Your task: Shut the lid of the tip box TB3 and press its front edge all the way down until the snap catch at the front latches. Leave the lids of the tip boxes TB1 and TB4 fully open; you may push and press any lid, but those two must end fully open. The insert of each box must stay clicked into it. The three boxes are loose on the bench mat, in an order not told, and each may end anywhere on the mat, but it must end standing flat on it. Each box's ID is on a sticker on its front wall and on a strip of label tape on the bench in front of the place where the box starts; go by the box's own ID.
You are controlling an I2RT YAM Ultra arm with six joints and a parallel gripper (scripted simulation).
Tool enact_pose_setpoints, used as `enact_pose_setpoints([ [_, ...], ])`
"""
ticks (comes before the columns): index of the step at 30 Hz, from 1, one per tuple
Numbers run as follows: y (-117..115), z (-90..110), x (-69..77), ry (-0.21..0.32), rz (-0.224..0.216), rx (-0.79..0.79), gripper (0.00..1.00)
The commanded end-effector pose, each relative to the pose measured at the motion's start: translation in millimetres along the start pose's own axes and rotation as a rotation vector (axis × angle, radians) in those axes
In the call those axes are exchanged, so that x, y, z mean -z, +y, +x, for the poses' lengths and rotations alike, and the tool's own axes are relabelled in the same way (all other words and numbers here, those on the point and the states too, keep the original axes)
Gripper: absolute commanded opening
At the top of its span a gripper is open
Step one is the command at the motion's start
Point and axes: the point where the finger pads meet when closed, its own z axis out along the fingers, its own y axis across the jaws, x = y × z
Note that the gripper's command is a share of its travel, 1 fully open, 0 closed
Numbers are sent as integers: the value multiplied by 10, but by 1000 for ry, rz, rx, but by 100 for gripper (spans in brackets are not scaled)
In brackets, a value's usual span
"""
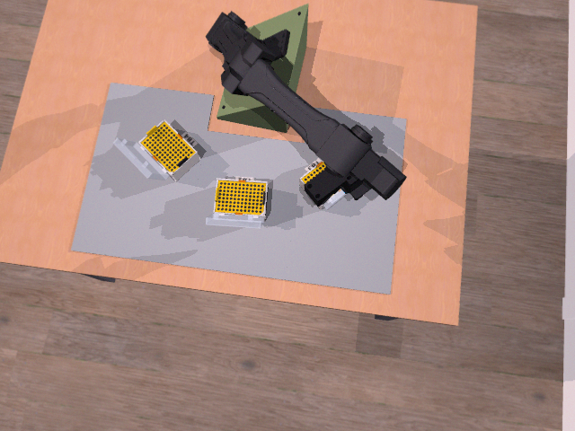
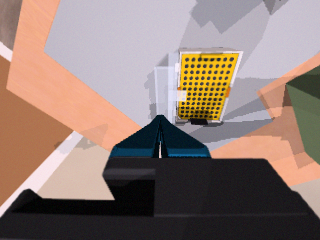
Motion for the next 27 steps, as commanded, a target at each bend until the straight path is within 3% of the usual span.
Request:
enact_pose_setpoints([
  [1, -171, 59, -86, 1, 59, 31, 0],
  [27, -379, 52, -46, 1, 59, 31, 0],
])
